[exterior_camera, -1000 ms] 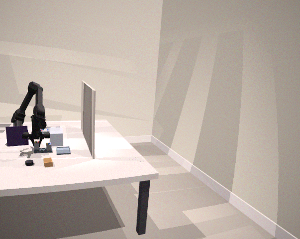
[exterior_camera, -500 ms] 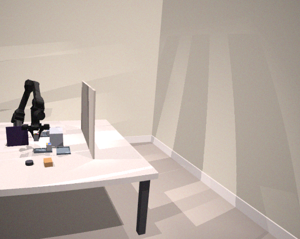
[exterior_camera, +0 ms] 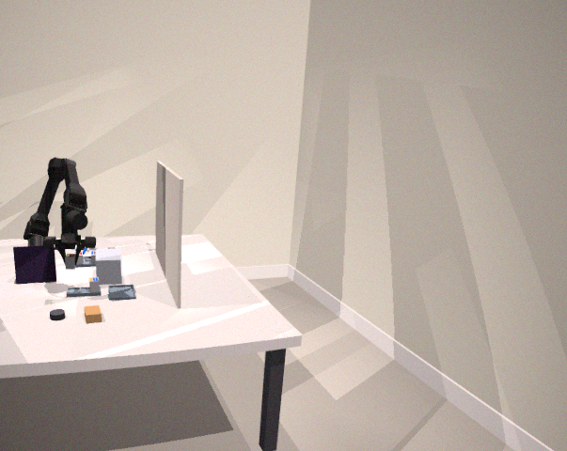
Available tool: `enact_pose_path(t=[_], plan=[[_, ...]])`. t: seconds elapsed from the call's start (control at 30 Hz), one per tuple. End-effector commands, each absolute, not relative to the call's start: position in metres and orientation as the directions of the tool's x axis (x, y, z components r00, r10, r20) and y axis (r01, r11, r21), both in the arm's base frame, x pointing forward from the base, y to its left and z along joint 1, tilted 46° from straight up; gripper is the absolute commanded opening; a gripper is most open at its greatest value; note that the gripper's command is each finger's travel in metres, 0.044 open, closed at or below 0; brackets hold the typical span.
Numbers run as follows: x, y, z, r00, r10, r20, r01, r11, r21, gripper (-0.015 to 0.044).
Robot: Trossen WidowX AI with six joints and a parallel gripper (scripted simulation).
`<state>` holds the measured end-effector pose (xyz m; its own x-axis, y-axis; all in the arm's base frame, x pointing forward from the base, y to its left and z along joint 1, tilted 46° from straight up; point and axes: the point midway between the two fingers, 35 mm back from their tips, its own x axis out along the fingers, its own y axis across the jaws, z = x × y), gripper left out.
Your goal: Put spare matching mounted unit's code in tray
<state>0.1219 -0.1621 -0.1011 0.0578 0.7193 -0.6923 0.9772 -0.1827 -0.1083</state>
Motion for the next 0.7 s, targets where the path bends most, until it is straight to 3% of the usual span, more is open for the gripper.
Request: enact_pose_path(t=[0.0,0.4,0.67], plan=[[0.123,-0.188,-0.082,0.066,0.699,-0.712,0.978,-0.185,-0.091,0.0],[0.122,-0.205,-0.061,0.066,0.697,-0.714,0.979,-0.184,-0.09,0.0],[0.148,-0.221,-0.065,0.067,0.693,-0.718,0.979,-0.186,-0.088,0.0]])
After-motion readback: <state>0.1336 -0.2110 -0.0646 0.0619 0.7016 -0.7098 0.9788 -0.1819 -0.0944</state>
